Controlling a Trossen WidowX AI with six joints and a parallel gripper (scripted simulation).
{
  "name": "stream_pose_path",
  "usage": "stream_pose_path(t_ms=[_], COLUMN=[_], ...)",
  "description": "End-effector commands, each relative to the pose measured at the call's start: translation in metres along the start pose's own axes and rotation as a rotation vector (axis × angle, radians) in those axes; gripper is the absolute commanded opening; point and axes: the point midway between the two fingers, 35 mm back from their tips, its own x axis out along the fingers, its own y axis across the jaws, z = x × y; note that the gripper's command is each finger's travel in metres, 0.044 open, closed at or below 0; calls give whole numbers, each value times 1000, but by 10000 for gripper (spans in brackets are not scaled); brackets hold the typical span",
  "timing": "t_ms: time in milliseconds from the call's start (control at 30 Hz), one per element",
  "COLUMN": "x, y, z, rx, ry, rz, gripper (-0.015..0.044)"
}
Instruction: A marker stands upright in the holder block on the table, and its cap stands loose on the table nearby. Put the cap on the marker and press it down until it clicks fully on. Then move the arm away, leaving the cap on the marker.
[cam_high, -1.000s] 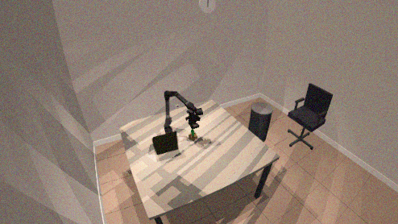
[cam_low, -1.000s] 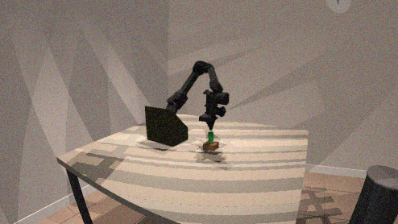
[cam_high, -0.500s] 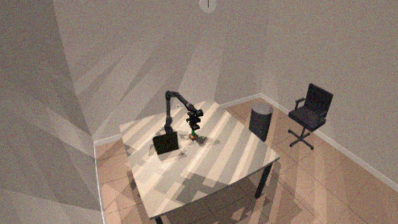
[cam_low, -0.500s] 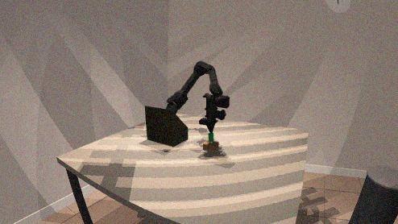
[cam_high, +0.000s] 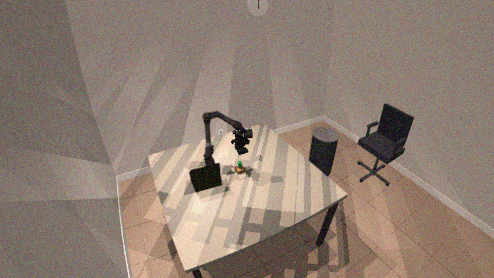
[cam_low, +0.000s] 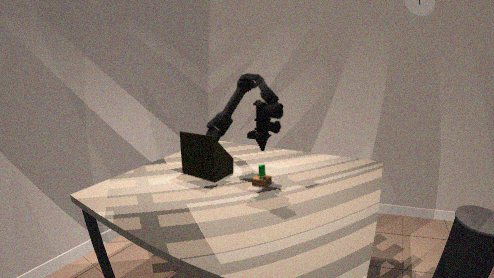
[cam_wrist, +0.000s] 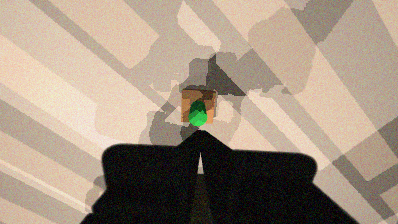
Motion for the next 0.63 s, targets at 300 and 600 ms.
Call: stream_pose_path(t_ms=[300,600], x=[-21,-21], y=[2,2], z=[-2,-2], rx=[-9,-9], ry=[0,0], rz=[-4,-4], gripper=[157,394])
